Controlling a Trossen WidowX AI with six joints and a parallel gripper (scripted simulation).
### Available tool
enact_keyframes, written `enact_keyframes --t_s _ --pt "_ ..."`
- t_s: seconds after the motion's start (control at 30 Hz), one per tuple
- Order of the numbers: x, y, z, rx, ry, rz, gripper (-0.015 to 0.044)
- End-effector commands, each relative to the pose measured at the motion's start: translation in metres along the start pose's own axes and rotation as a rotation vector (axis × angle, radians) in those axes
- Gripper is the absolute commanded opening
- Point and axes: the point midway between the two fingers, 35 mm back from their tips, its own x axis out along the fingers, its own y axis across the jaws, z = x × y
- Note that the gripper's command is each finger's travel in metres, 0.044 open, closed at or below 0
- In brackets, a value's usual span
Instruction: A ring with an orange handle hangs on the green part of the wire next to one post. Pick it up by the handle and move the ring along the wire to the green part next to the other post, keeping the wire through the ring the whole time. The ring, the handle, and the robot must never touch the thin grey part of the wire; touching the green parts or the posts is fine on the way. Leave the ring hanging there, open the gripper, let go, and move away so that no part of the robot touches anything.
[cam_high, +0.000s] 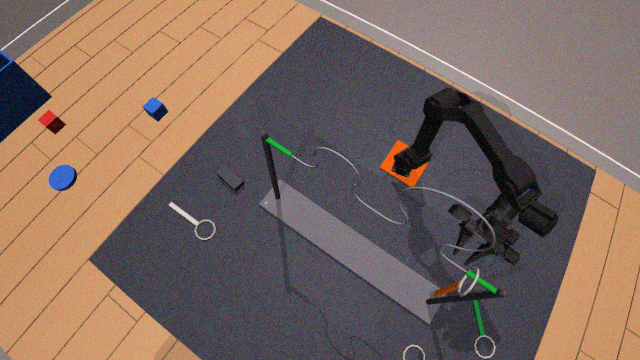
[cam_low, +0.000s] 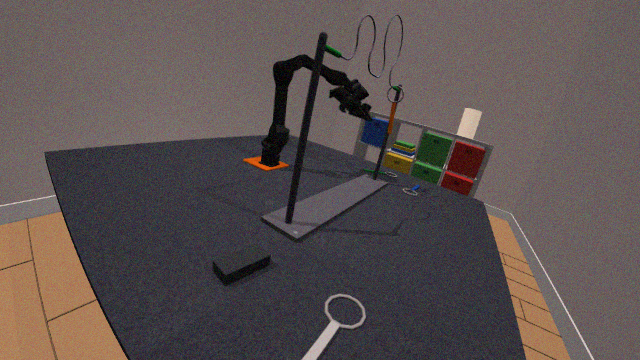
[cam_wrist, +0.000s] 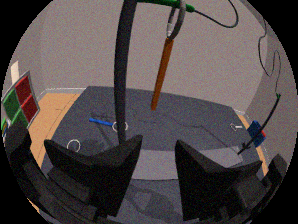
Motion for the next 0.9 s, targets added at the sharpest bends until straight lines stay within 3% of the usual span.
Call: enact_keyframes --t_s 0.0,0.23,0.43,0.6,0.87 --pt "-0.001 -0.001 0.001 0.006 -0.003 -0.002 0.0160" --pt "-0.001 -0.001 0.001 0.006 -0.003 -0.002 0.0160" --pt "-0.047 -0.001 0.000 -0.001 -0.001 0.001 0.0317" --pt "-0.049 -0.001 0.001 -0.001 -0.002 0.001 0.0440" --pt "-0.049 -0.001 0.001 -0.001 -0.002 0.001 0.0440"
